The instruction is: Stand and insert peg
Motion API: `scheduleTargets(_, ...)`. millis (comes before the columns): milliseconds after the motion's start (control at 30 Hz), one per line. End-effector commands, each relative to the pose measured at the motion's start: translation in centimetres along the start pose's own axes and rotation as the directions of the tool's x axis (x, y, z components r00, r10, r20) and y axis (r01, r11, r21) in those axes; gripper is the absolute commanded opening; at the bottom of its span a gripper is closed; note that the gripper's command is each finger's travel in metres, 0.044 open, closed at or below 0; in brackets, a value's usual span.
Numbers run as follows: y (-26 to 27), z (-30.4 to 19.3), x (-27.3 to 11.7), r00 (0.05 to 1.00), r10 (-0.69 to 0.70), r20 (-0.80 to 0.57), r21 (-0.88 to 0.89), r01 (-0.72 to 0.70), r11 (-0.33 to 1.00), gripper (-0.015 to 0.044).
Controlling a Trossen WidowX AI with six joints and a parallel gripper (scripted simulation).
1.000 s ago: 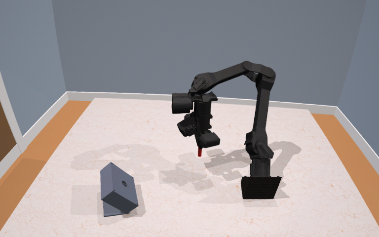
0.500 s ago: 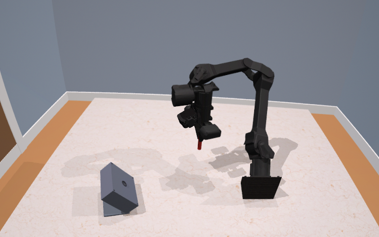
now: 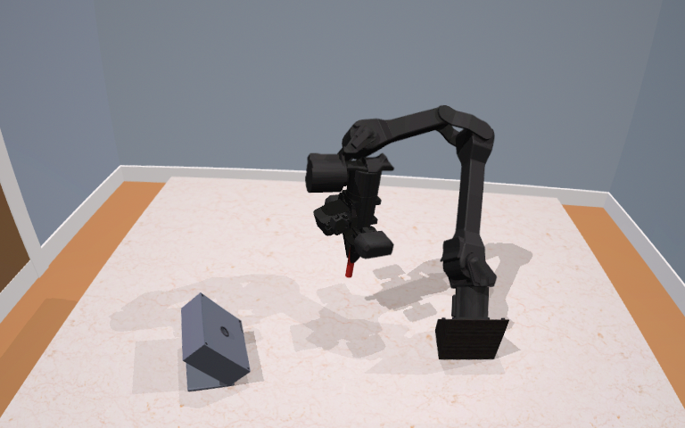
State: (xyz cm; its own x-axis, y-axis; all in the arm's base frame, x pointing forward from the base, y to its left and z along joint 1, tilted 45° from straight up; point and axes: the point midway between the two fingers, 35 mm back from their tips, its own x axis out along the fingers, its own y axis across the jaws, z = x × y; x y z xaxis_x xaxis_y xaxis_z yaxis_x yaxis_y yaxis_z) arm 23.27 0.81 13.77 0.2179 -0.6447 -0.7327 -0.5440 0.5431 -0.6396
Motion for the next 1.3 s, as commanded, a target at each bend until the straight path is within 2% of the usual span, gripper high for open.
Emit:
scheduleTargets(0, 0.5, 0.6, 0.2, 1.000, 0.003, 0.019, -0.021, -0.003, 1.000, 0.0000)
scheduleTargets(1267, 3.2, 5.9, 1.2, 0.972, -0.010, 0.237, -0.119, 0.039, 0.992, 0.0000)
